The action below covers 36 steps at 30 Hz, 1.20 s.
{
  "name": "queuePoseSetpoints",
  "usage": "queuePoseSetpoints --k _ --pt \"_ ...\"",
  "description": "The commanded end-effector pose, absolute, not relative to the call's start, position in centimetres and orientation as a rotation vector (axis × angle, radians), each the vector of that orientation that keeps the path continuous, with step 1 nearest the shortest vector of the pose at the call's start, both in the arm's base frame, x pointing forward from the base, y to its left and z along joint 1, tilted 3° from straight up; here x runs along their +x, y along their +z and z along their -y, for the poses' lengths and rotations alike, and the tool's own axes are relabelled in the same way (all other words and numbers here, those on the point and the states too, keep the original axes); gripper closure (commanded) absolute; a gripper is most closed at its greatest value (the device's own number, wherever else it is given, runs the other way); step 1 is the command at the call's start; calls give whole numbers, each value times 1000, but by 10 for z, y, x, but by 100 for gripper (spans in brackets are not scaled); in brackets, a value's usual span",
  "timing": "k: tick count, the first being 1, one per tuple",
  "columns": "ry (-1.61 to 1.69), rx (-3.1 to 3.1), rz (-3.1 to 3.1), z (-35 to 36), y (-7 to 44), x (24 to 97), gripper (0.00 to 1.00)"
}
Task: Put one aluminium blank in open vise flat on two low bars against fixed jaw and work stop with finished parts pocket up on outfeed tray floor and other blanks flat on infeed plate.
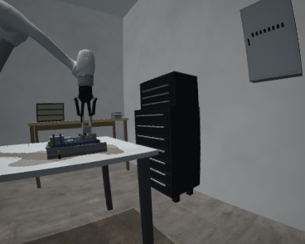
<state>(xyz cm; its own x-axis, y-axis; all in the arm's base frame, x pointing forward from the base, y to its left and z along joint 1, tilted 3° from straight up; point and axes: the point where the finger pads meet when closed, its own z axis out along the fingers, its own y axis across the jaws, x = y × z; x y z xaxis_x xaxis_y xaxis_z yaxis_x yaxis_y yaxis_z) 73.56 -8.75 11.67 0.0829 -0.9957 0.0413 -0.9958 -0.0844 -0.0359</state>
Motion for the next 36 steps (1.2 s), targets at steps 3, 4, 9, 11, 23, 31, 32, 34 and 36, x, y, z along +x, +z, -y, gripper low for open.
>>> queuePoseSetpoints --k 3,4,9,11,23,31,32,34,36 --pt "86 2311 2125 87 117 736 100" --pt "86 2311 2125 87 117 736 100" --pt "86 2311 2125 87 117 736 100" --pt "86 2311 2125 87 117 736 100" --pt "86 2311 2125 87 117 736 100" --pt "86 2311 2125 87 117 736 100" --pt "86 2311 2125 87 116 736 100" --pt "86 2311 2125 87 116 736 100" --pt "86 2311 2125 87 116 736 100"
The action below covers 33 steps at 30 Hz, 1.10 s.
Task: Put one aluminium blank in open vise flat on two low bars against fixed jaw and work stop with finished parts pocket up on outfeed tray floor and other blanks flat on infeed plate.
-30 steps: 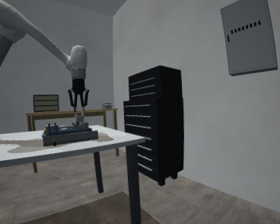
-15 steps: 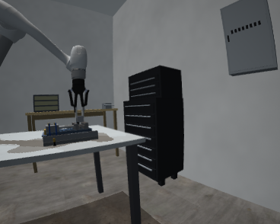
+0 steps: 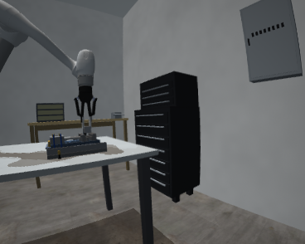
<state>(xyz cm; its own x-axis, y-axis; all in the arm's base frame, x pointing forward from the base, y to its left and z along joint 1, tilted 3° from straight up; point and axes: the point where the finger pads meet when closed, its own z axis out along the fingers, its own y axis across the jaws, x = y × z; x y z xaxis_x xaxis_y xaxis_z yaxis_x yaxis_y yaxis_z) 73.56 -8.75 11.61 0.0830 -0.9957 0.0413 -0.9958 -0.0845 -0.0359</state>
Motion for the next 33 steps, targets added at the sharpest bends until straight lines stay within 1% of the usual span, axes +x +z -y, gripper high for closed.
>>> queuePoseSetpoints --k 1,33 --pt "86 2311 2125 87 116 736 100" --pt "86 2311 2124 88 107 736 100"
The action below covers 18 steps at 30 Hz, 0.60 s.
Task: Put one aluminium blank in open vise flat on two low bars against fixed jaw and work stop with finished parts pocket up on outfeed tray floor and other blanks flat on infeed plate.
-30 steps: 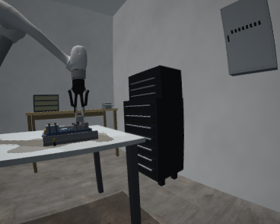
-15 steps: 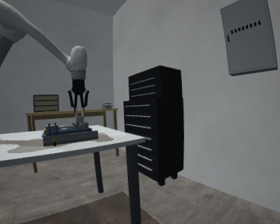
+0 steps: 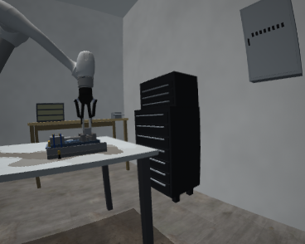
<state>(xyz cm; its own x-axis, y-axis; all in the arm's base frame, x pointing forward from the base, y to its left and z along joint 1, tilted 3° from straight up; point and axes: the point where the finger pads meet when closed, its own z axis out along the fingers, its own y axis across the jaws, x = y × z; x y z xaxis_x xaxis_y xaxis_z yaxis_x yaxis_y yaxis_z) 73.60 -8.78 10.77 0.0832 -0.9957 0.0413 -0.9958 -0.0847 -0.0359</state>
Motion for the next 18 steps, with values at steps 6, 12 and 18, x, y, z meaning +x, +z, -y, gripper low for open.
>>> queuePoseSetpoints --k 6,12,18 --pt "86 2311 2124 88 105 736 100" --pt "86 2311 2124 88 103 736 100" --pt "86 2311 2124 88 101 736 100"
